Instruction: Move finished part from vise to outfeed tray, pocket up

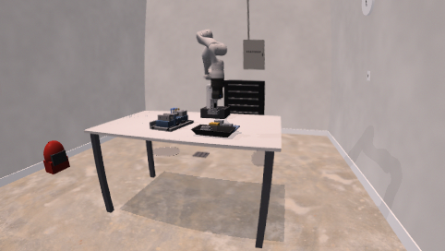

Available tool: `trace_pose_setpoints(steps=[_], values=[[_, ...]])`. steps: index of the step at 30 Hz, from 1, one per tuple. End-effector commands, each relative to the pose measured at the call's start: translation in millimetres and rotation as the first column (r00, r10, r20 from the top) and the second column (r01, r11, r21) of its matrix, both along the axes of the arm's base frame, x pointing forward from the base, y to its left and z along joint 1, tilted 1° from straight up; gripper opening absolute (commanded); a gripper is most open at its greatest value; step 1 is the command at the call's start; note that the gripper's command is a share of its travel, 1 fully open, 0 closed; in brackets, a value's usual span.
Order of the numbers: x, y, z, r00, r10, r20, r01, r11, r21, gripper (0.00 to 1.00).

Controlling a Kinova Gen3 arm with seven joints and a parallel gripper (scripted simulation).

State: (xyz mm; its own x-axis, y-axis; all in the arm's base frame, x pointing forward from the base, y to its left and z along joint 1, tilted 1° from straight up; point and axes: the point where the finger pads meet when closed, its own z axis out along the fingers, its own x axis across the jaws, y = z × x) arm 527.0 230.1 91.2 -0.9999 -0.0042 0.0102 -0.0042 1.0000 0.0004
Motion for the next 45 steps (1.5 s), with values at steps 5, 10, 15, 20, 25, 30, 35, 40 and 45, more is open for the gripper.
trace_pose_setpoints(steps=[5,10,15,20,25,30,35,40,45], values=[[-9.9,36,-1.8,1.0,0.021,-0.002,-0.021,1.0,0.001,0.0],[-13.0,46,-2.0,1.0,0.023,-0.002,-0.023,1.0,0.001,0.0],[-13.7,48,-2.0,1.0,0.023,-0.002,-0.023,1.0,0.001,0.0],[-13.9,49,-2.0,1.0,0.023,-0.002,-0.023,1.0,0.001,0.0],[-13.9,49,-2.0,1.0,0.023,-0.002,-0.023,1.0,0.001,0.0],[-13.9,49,-2.0,1.0,0.023,-0.002,-0.023,1.0,0.001,0.0],[-13.9,49,-2.0,1.0,0.023,-0.002,-0.023,1.0,0.001,0.0],[-13.9,49,-2.0,1.0,0.023,-0.002,-0.023,1.0,0.001,0.0],[-13.9,49,-2.0,1.0,0.023,-0.002,-0.023,1.0,0.001,0.0]])
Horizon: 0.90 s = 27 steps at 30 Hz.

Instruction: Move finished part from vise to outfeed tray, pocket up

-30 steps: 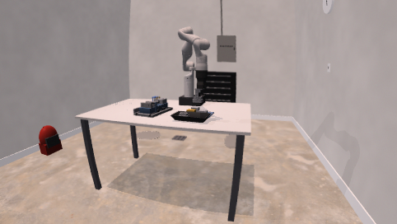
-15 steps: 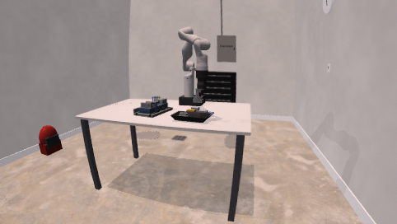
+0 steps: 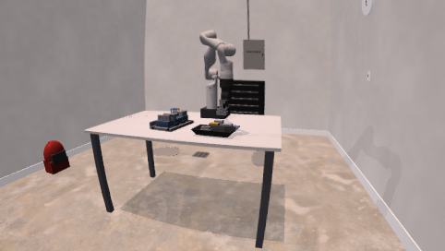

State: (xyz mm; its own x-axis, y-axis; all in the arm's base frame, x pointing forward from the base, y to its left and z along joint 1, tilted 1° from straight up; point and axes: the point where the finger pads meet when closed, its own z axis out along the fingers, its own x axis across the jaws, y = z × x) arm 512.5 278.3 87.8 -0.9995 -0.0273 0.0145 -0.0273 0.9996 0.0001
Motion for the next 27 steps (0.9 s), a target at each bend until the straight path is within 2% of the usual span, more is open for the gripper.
trace_pose_setpoints(steps=[1,27], values=[[0.6,0.4,1.4,1.0,0.0,0.002,0.0,1.0,0.001,0.0],[0.6,0.4,-3.3,1.0,0.0,0.002,0.0,1.0,0.001,0.0]])
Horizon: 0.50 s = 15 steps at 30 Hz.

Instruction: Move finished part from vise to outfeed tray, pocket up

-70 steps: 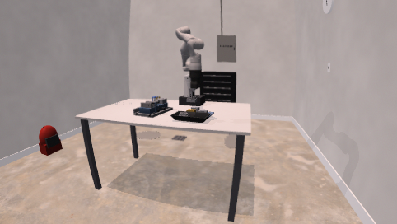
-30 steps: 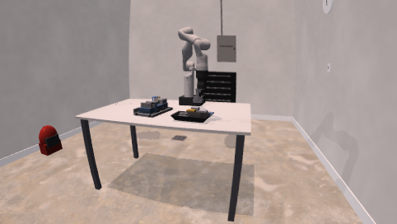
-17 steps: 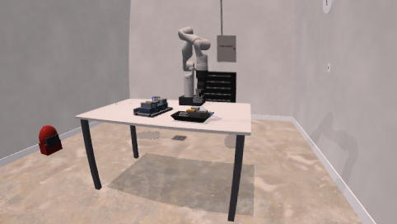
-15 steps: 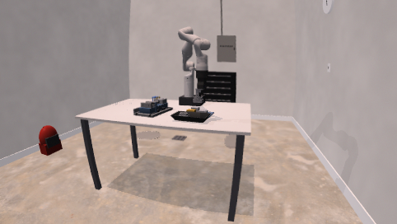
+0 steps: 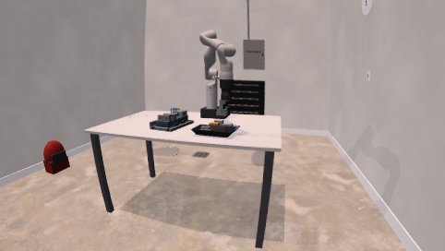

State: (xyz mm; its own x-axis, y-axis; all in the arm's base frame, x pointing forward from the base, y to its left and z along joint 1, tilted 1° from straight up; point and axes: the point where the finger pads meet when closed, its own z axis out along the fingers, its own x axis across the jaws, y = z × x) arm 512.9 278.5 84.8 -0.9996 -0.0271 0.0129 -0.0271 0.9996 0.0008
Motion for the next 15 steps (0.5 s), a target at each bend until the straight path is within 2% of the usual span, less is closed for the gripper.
trace_pose_setpoints(steps=[1,15], values=[[0.1,0,-1.1,1.0,0.0,0.001,0.0,1.0,0.0,0.0],[0.0,0,-15.1,1.0,0.0,0.001,0.0,1.0,0.0,0.0]])
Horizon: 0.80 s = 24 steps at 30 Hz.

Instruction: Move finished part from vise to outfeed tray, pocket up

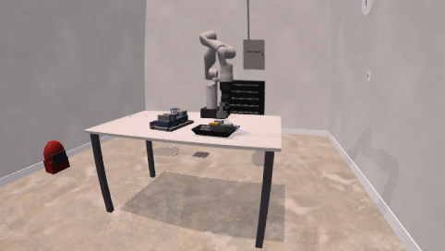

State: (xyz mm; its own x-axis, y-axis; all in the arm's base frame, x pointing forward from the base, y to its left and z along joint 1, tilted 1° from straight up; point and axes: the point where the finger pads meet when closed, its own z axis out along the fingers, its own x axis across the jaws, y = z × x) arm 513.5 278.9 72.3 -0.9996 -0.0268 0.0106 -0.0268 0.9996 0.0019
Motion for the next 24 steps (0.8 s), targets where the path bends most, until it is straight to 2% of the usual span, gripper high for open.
trace_pose_setpoints(steps=[1,24], values=[[-0.6,0,-4.1,1.0,0.0,-0.002,0.0,1.0,-0.001,0.0],[-1.0,0,-44.9,1.0,0.0,-0.002,0.0,1.0,-0.001,0.0]])
